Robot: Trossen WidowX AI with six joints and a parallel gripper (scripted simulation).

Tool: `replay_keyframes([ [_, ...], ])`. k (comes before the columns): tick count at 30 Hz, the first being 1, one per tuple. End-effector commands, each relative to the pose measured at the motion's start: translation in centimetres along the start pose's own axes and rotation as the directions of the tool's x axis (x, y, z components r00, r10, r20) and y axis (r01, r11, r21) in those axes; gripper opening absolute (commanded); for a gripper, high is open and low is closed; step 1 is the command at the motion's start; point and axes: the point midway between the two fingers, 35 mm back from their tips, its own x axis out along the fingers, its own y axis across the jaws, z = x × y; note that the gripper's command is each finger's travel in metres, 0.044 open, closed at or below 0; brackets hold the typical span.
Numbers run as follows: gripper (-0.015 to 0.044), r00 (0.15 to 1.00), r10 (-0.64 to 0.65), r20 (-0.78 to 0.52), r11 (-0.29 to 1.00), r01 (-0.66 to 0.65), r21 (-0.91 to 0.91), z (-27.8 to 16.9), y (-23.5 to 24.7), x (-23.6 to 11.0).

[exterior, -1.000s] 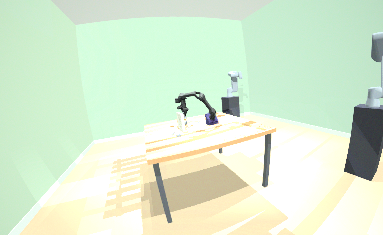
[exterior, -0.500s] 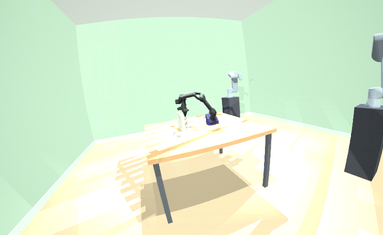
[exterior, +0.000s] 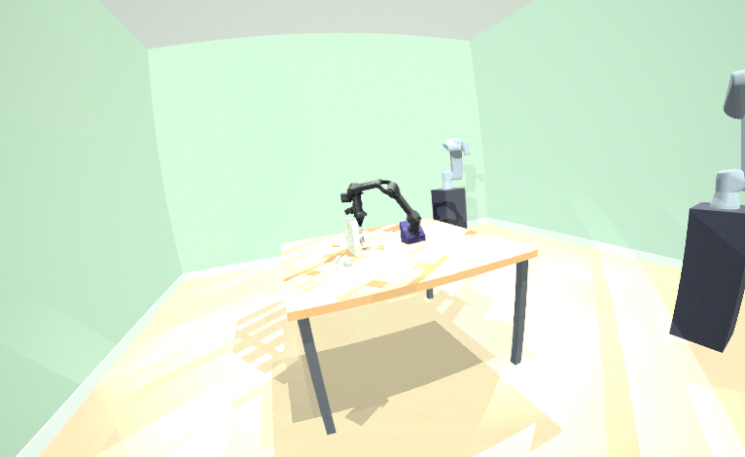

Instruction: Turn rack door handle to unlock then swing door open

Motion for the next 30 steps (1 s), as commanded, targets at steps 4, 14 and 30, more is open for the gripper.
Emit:
replay_keyframes([
  [4,0.0009,1.0,0.002,-0.003,0.968,-0.002,0.249,-0.06,0.0,0.09],
  [14,0.0009,1.0,0.002,-0.003,0.735,0.0,0.678,-0.06,0.0,0.09],
  [30,0.0009,1.0,0.002,-0.003,0.037,0.003,0.999,-0.06,0.0,0.09],
])
